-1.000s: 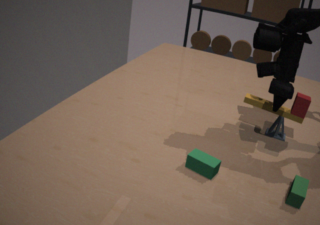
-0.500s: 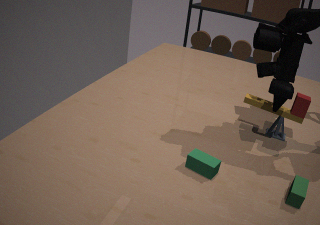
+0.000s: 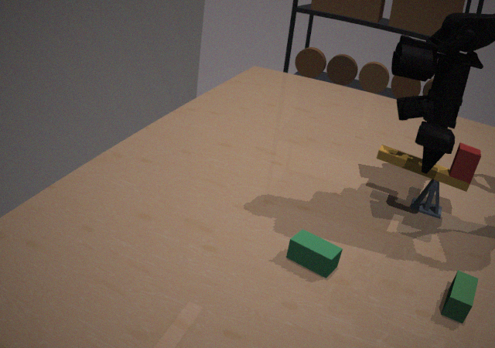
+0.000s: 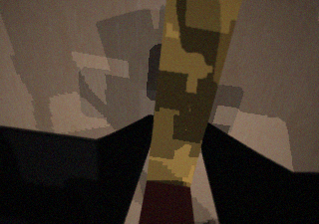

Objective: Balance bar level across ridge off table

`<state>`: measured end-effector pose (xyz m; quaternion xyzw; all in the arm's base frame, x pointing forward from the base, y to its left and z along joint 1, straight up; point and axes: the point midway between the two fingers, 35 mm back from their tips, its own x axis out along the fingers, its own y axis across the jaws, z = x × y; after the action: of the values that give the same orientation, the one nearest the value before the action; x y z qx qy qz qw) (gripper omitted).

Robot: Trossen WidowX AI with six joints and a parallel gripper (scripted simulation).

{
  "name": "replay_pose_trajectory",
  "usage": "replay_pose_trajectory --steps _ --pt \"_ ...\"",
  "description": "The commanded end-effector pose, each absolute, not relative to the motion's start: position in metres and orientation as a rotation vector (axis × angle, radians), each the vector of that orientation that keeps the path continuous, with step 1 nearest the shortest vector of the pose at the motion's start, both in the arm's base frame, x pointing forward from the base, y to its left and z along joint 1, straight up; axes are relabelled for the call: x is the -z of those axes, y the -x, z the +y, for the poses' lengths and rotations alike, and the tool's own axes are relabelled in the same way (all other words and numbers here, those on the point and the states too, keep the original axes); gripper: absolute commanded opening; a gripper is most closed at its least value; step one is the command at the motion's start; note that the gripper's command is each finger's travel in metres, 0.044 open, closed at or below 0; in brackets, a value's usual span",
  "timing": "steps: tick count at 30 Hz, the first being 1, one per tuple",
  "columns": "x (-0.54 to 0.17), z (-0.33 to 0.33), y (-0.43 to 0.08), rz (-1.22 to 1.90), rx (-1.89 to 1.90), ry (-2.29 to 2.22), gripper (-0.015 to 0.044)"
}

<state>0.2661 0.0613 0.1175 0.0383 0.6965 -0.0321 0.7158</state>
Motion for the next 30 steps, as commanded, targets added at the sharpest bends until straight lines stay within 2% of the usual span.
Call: replay_pose_trajectory --steps 1,30 --pt "-0.1161 0.0612 -0.2664 1.54 0.074 -0.087 0.0" --pt "-0.1137 0.0611 -0.2667 1.54 0.074 -0.087 0.0"
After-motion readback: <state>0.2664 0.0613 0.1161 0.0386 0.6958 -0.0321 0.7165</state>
